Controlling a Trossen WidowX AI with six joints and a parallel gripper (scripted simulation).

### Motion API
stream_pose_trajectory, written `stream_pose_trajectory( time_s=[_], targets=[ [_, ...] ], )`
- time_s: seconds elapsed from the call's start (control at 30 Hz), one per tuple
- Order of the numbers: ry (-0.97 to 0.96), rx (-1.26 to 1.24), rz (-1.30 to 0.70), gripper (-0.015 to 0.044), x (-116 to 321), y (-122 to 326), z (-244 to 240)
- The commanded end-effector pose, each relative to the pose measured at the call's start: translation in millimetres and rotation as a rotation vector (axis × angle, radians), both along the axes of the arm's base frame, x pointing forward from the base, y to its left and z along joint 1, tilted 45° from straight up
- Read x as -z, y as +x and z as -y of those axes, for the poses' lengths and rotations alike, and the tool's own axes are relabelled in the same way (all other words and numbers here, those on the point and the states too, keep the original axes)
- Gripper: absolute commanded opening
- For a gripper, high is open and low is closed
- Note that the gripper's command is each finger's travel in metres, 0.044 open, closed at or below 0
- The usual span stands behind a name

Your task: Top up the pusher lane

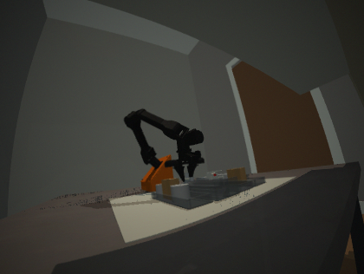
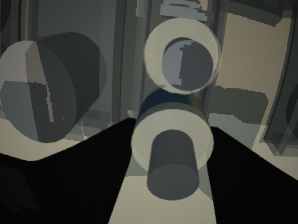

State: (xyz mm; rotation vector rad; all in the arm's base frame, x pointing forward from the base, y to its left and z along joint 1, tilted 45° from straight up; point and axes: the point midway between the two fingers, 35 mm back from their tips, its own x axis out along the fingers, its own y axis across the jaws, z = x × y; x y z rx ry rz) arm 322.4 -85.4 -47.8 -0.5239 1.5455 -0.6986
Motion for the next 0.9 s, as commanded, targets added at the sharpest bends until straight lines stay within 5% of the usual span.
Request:
stream_pose_trajectory(
  time_s=[0.0,0.87],
  targets=[
    [-0.007,-0.005,0.02,0.0,-2.2,6.7,0.7],
    [-0.007,-0.005,0.02,0.0,4.1,6.0,7.0]
  ],
)
